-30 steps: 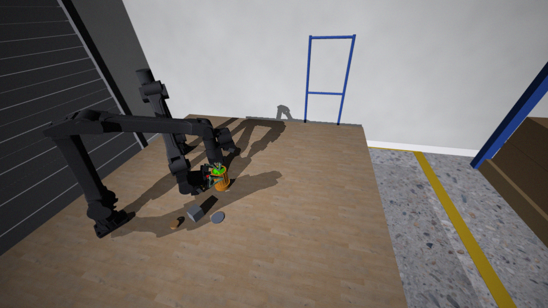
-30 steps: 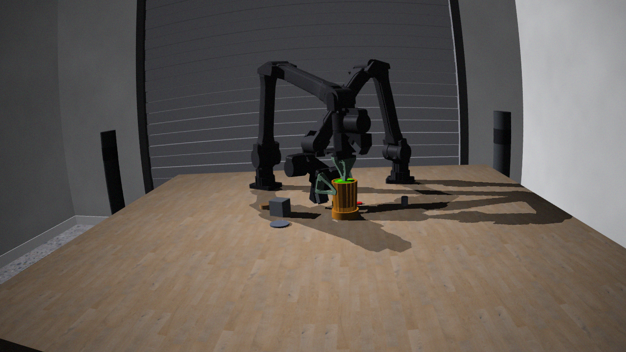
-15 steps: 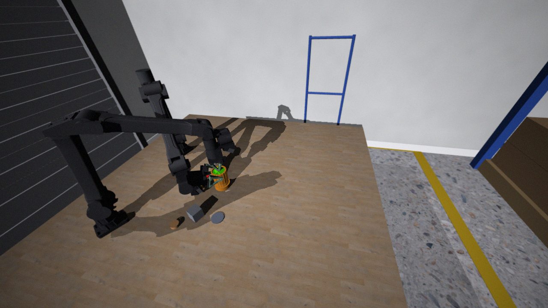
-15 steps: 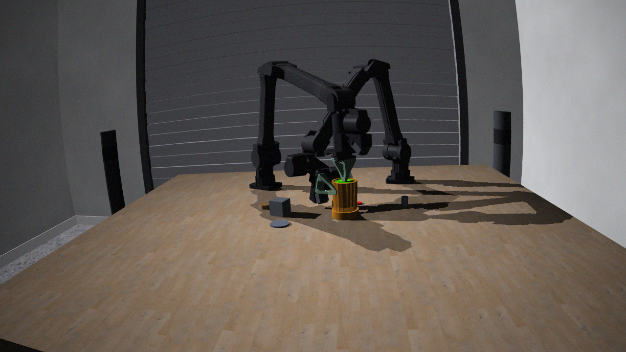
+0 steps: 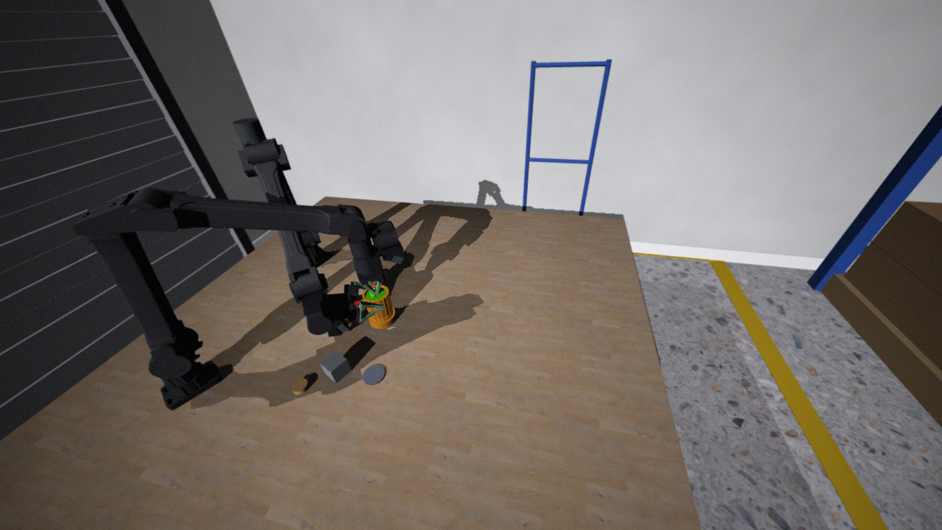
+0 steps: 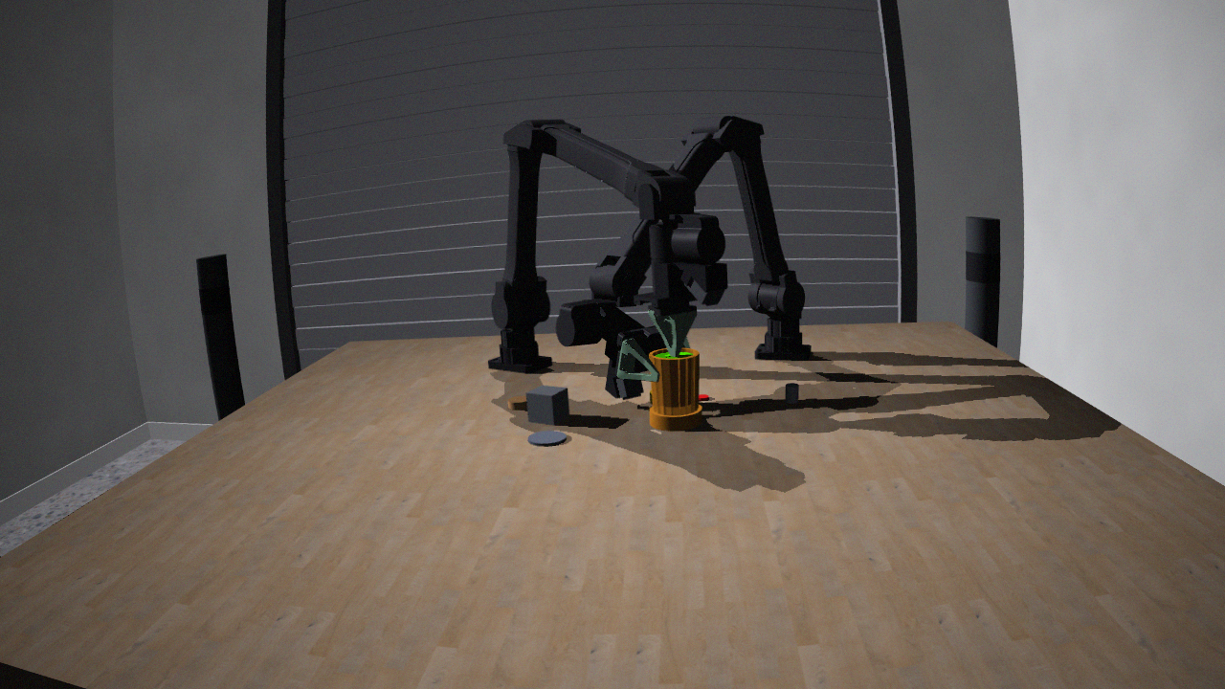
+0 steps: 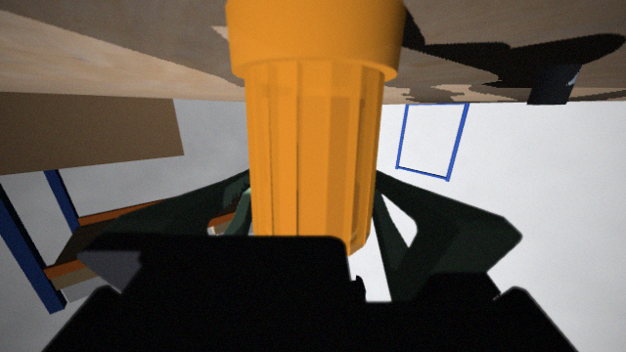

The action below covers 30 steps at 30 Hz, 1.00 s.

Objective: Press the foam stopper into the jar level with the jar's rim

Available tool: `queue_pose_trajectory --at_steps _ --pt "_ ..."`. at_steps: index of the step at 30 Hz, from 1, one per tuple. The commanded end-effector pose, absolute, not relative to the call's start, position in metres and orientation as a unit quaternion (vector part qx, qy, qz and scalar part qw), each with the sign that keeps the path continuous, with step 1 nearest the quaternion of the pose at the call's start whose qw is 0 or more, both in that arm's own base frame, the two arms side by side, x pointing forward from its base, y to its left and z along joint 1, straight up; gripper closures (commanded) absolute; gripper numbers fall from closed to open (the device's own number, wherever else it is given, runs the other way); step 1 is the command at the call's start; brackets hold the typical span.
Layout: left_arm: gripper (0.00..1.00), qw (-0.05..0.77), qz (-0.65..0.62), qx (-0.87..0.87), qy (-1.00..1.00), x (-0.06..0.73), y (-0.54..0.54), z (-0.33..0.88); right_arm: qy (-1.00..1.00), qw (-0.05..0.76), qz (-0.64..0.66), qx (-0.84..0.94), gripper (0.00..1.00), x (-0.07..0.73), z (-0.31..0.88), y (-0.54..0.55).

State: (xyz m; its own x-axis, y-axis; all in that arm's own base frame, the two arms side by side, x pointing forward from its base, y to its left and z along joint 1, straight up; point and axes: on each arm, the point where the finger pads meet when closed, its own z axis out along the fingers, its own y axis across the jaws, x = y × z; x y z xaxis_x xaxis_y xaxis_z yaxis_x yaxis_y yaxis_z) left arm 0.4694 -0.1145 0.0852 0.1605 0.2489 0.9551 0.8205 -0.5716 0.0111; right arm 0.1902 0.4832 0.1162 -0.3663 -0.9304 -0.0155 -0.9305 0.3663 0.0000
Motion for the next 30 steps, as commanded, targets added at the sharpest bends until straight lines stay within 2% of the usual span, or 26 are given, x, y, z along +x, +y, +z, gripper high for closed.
queue_pose_trajectory --at_steps 1,30 --pt "0.36 0.251 -0.542 -0.709 -0.375 0.48 -0.13 0.109 0.826 -0.01 -0.009 -0.563 1.0 0.193 0.081 0.485" --pt "0.36 0.251 -0.542 -0.709 -0.375 0.48 -0.13 0.109 0.826 -0.015 -0.012 -0.563 1.0 0.193 0.116 0.489"
